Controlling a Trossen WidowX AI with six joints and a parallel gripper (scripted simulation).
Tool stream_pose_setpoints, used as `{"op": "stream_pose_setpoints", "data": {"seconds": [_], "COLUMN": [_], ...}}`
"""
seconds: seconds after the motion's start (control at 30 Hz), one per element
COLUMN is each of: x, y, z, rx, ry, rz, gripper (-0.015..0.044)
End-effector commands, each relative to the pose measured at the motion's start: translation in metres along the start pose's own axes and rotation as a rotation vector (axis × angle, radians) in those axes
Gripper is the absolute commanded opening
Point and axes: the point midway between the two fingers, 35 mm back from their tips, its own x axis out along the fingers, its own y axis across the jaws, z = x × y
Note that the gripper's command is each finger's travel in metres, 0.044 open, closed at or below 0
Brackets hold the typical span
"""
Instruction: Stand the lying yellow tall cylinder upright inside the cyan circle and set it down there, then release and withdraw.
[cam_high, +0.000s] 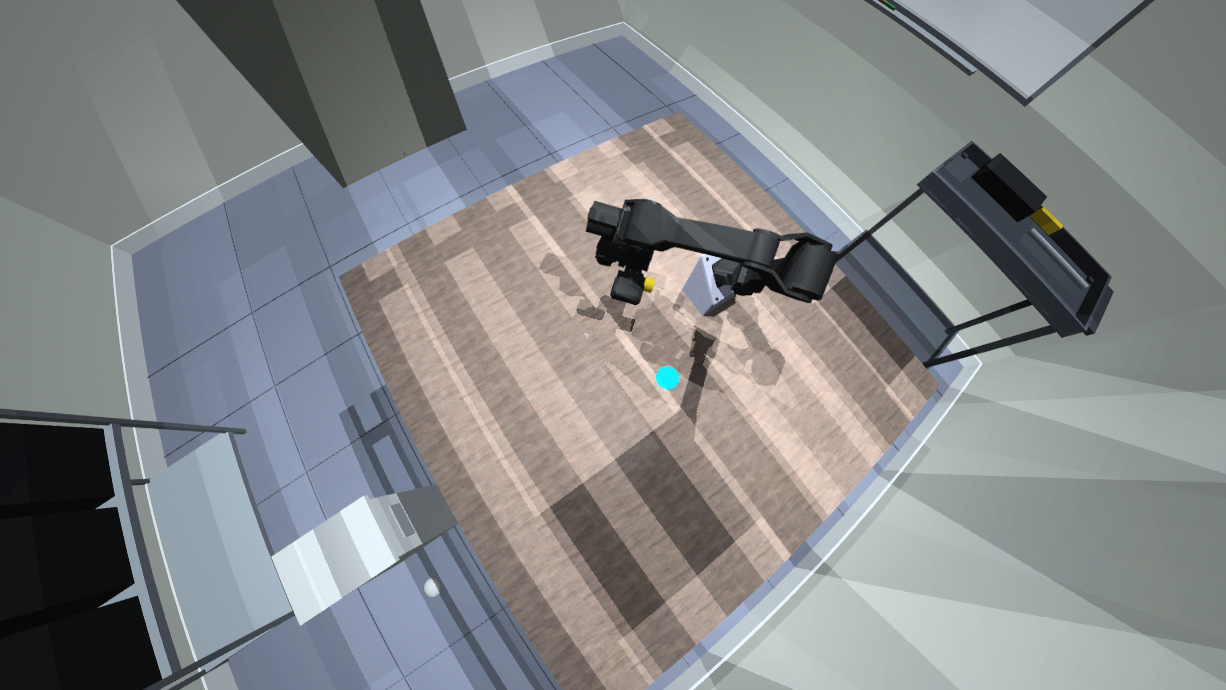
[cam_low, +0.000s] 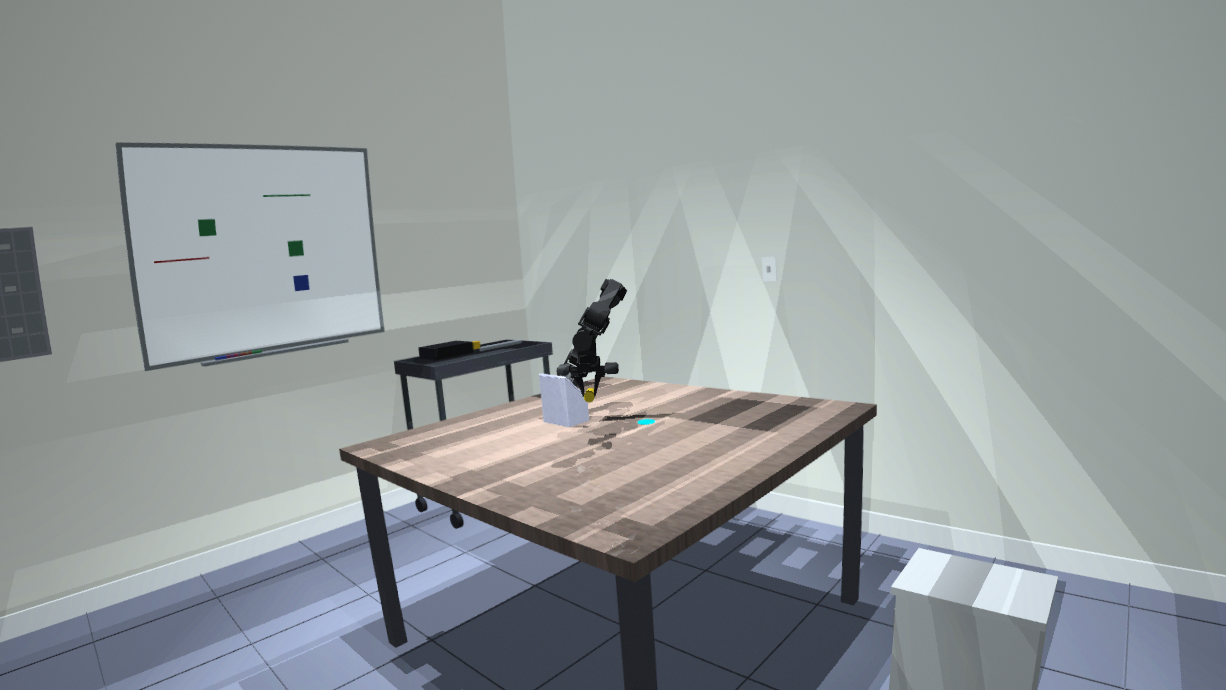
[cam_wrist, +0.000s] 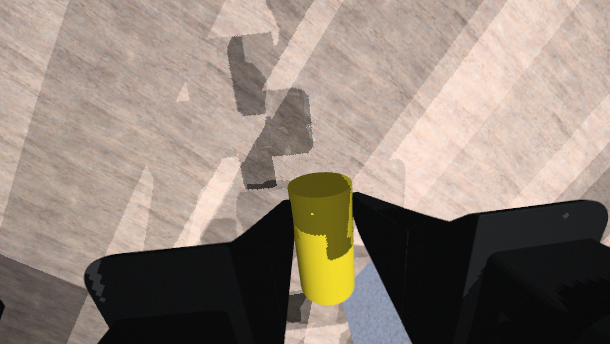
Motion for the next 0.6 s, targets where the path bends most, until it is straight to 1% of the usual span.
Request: {"op": "stream_pose_setpoints", "data": {"seconds": [0.0,0.57], "x": [-0.004,-0.011], "y": [0.012,0.059], "z": [-0.004,-0.027], "rx": [-0.019,-0.129], "ry": [-0.009,-0.020], "rz": [0.003,-0.002], "gripper": [0.0105,0.0105]}}
